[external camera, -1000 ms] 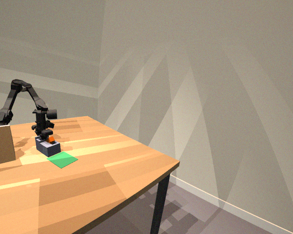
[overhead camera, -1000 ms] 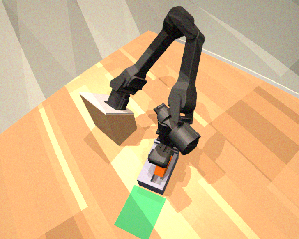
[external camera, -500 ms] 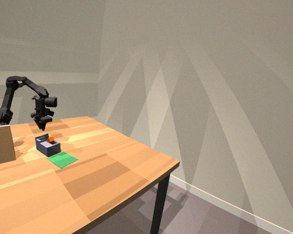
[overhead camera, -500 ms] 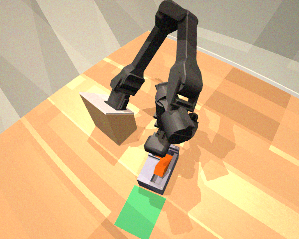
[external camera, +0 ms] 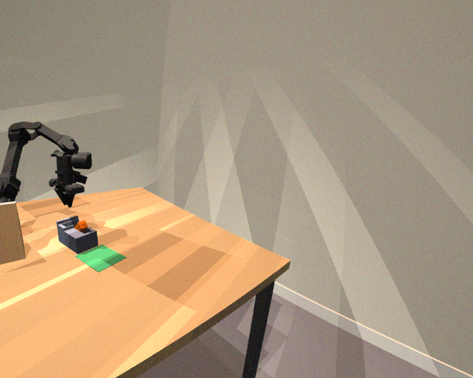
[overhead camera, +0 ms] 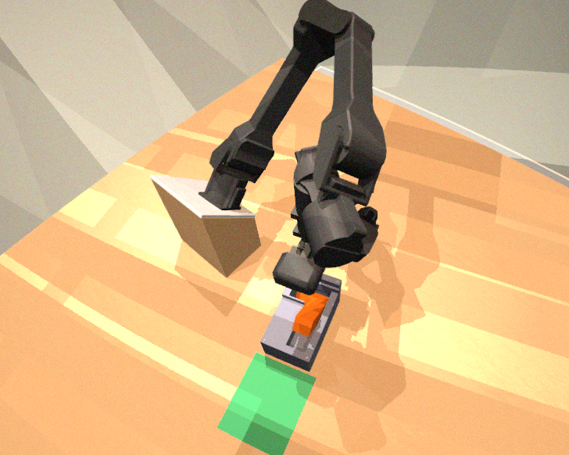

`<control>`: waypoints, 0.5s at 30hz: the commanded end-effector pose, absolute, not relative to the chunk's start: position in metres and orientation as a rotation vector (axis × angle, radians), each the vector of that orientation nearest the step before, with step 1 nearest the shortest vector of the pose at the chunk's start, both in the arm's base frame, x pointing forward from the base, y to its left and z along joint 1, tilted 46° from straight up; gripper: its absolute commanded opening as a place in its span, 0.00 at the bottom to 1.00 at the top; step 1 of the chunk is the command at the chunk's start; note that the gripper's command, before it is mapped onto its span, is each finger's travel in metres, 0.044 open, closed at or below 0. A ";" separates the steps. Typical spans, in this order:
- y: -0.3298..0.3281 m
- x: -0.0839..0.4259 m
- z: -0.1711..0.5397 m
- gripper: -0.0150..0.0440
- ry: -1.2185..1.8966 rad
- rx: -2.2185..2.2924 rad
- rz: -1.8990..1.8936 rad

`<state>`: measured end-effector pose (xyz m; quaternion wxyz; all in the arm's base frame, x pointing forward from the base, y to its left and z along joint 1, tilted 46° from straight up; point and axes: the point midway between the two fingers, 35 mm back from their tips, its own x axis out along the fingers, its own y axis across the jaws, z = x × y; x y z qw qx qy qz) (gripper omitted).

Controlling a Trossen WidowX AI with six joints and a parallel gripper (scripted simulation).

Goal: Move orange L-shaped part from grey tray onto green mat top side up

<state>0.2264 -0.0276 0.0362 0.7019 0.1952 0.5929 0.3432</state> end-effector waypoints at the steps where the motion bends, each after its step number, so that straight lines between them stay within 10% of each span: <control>1: -0.028 0.226 0.036 0.56 1.321 0.439 0.761; 15: -0.029 0.228 0.035 0.65 1.343 0.480 0.728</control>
